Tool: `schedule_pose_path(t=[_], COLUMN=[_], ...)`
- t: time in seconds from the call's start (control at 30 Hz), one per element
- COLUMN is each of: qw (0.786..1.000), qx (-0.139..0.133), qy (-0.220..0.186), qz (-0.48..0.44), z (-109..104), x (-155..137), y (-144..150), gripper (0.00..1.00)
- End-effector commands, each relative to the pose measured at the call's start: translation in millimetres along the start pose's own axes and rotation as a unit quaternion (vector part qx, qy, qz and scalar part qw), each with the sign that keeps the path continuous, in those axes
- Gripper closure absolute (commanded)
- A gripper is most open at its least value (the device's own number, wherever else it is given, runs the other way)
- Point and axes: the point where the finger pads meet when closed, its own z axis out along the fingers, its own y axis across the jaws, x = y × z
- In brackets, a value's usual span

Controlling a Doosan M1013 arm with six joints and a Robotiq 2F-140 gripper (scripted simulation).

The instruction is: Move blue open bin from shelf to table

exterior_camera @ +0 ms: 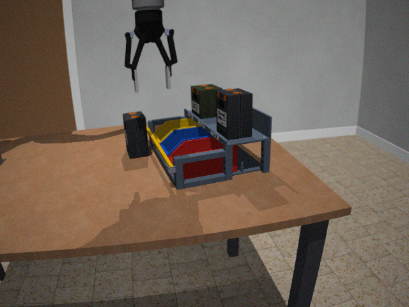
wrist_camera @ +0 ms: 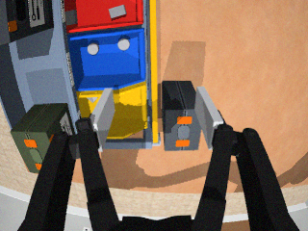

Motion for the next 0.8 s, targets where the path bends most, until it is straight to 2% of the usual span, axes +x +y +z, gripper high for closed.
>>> schedule_pose_path(t=[0.0, 0.47, 0.63, 0.77], qw=[1.000, 1.000, 1.000, 1.000], qx=[0.000, 0.000, 0.000, 0.000], qy=[0.000, 0.000, 0.000, 0.000], qz=[0.000, 0.000, 0.000, 0.000], z=[-1, -1, 54, 54], x=[0, 0, 0, 0], y=[0, 0, 0, 0], gripper=[0.43, 0.43, 0.43, 0.43])
